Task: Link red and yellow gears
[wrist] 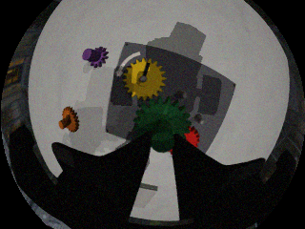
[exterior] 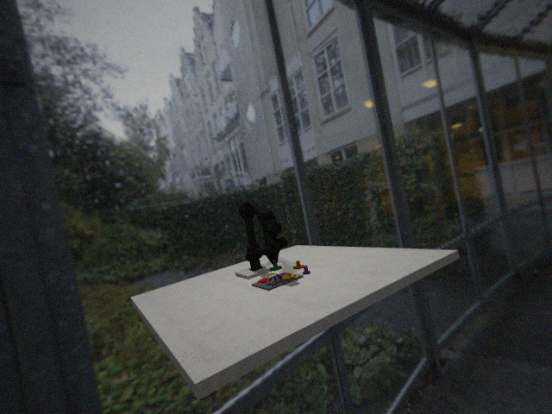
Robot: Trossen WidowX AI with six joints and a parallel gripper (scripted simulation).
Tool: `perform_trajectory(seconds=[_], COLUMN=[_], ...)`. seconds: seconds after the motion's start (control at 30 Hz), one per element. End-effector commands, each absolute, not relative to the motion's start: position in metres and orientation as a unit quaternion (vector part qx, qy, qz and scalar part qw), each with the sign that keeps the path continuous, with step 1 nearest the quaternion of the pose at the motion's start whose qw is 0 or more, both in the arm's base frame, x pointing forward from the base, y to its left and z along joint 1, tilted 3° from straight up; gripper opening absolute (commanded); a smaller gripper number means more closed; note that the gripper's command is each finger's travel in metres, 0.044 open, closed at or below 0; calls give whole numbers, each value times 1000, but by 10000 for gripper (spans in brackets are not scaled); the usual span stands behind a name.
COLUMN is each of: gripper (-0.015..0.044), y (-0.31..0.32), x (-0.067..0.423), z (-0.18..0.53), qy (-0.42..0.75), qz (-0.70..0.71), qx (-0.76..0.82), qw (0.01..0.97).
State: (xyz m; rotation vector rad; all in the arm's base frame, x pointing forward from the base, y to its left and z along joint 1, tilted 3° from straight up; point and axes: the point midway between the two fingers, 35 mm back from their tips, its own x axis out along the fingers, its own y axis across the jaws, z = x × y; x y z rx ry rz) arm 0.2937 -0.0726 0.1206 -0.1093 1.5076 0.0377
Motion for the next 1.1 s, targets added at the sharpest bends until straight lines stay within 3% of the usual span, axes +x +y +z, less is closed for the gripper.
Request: perform_trajectory(seconds=[0.0, 1.07], gripper=[0, 0], y=[-76, -76], x=[291, 292], z=[119, 108], qy=[682, 680], qz=[20, 59], qx=[-51, -93], qw=[729, 725])
